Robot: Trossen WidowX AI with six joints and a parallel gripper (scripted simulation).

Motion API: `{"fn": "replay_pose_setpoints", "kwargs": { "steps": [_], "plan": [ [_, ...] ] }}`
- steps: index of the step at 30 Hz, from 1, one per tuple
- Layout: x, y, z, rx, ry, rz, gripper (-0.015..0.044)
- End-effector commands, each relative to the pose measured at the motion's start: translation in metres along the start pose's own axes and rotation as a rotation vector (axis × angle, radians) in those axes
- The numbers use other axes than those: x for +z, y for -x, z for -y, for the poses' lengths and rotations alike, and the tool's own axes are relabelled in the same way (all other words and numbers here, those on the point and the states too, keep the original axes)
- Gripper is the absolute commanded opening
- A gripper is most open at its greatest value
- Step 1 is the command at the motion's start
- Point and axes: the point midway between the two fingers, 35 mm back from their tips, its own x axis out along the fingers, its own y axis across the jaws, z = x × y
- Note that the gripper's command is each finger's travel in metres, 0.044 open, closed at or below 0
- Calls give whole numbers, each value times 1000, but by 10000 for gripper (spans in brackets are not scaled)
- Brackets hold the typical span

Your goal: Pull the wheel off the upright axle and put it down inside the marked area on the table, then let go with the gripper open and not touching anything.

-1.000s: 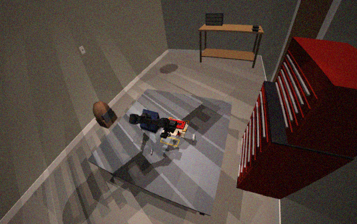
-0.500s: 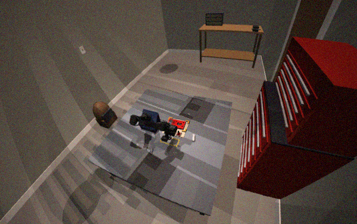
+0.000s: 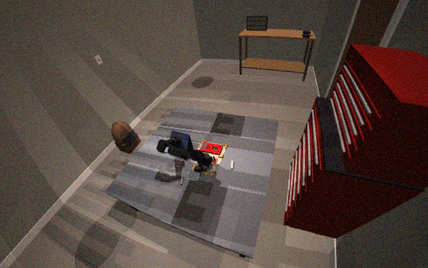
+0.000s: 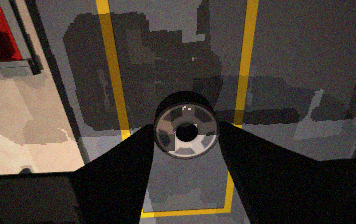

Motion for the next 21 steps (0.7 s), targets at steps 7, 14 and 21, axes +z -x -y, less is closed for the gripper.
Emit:
{"fn": "replay_pose_setpoints", "kwargs": {
  "steps": [7, 14, 21],
  "plan": [
    [0, 0, 0, 0, -2, -2, 263],
    [1, 51, 0, 6, 3, 1, 300],
    [-14, 66, -14, 16, 13, 2, 379]
  ]
}}
